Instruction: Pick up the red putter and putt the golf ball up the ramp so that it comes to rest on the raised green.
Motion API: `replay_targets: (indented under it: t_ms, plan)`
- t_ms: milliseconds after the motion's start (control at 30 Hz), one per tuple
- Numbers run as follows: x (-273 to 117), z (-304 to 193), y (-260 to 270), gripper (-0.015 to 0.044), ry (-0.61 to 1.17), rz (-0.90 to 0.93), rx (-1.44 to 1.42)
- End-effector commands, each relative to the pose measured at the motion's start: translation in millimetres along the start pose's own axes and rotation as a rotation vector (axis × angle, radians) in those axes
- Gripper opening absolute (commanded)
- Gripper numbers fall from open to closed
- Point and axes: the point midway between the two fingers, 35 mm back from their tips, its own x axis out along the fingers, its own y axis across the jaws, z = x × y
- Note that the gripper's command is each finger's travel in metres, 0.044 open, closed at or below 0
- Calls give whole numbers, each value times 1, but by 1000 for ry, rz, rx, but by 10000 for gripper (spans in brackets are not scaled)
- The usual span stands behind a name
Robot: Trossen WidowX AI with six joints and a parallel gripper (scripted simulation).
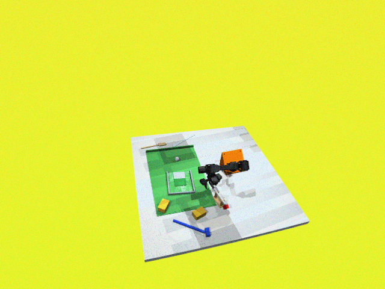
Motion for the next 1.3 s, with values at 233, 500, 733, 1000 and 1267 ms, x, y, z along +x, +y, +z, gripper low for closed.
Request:
replay_targets:
  t_ms: [233,500,733,1000,1267]
  plan:
    - [1,0,0,256,0,1,0]
    - [1,0,0,46,0,1,0]
    - [-2,0,0,0,2,-3,3]
    - [-44,9,-3,0,26,-42,37]
    - [-91,24,2,0,45,-83,78]
